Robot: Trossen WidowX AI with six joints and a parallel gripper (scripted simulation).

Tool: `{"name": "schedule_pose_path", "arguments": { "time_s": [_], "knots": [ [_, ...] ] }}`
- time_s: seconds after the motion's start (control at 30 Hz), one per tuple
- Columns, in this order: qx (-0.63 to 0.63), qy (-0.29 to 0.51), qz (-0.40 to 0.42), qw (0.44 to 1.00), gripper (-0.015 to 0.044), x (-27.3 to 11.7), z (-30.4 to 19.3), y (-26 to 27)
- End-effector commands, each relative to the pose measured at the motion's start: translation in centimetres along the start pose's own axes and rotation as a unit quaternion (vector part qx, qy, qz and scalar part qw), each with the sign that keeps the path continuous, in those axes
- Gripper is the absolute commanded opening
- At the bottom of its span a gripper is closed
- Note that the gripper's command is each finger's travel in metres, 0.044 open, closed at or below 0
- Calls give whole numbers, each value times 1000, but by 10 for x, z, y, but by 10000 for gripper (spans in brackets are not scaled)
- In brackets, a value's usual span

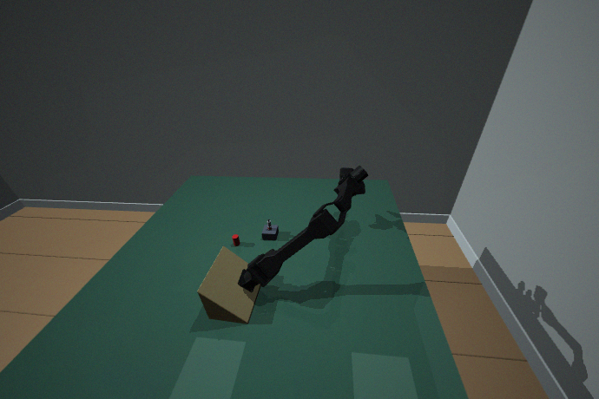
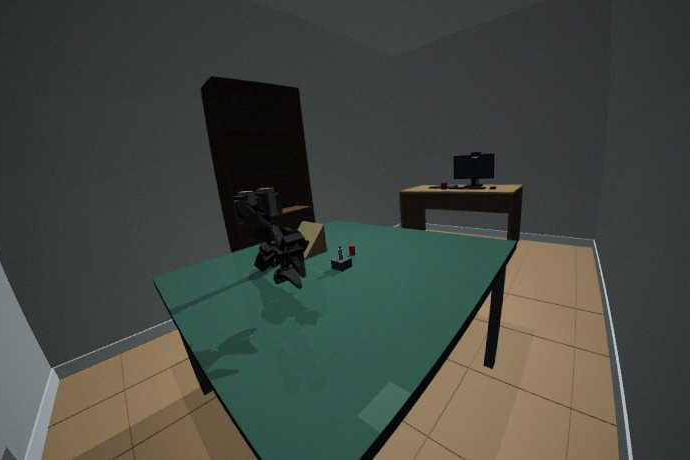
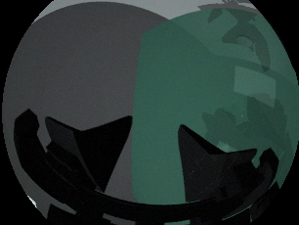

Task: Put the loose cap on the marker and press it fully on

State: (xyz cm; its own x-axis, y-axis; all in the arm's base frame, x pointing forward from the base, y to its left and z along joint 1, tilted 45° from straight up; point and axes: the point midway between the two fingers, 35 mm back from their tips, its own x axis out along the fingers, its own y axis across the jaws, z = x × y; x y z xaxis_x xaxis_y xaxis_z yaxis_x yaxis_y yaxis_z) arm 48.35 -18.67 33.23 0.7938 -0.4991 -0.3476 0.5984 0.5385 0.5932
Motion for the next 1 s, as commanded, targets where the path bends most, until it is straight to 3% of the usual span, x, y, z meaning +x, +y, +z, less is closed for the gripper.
{"name": "schedule_pose_path", "arguments": {
  "time_s": [0.0,0.27,0.53,0.77,0.97],
  "knots": [
    [-67,72,-24,995,240,8,-70,0],
    [-225,201,-55,952,240,-4,-191,-6],
    [-409,320,-71,852,240,-47,-304,-29],
    [-581,401,-73,704,240,-106,-385,-66],
    [-729,443,-69,518,240,-169,-433,-110]
  ]
}}
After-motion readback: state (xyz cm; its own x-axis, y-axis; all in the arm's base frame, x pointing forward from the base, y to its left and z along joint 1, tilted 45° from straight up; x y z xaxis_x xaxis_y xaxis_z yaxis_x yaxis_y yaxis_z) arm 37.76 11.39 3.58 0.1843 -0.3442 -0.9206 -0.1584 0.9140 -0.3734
